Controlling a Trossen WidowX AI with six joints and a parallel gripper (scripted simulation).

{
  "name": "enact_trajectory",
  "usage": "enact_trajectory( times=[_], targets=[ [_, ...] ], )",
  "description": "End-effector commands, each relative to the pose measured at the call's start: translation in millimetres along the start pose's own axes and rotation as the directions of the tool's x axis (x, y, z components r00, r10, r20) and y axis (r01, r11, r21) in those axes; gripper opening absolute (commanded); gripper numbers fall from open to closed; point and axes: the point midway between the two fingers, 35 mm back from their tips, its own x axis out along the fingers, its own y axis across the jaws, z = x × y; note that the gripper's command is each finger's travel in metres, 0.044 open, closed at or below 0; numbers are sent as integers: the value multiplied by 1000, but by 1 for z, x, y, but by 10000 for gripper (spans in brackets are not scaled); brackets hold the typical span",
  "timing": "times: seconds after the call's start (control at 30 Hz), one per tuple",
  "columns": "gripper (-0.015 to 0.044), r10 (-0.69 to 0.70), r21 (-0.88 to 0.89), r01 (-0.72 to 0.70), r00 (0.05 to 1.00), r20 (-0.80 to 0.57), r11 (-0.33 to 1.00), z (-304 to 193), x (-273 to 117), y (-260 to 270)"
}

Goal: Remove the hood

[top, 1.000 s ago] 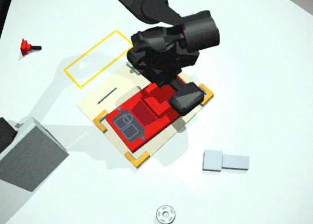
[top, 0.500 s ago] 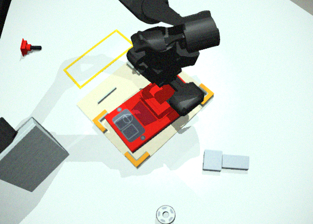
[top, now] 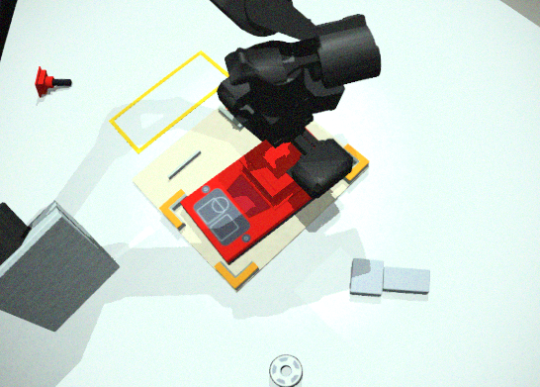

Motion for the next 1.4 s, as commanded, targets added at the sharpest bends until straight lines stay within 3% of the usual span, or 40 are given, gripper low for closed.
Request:
enact_trajectory(
  times=[0.0, 0.8, 1.13, 1.37],
  targets=[
    [0, -5, -3, 5, 1000, 3, 1000, 1, -5, 0],
    [0, -6, -3, 6, 1000, 3, 1000, 1, -22, 0],
    [0, -7, -3, 7, 1000, 3, 1000, 1, -64, -1],
    [0, -4, 7, 4, 1000, 1, 1000, 1, -58, 7]
  ],
)
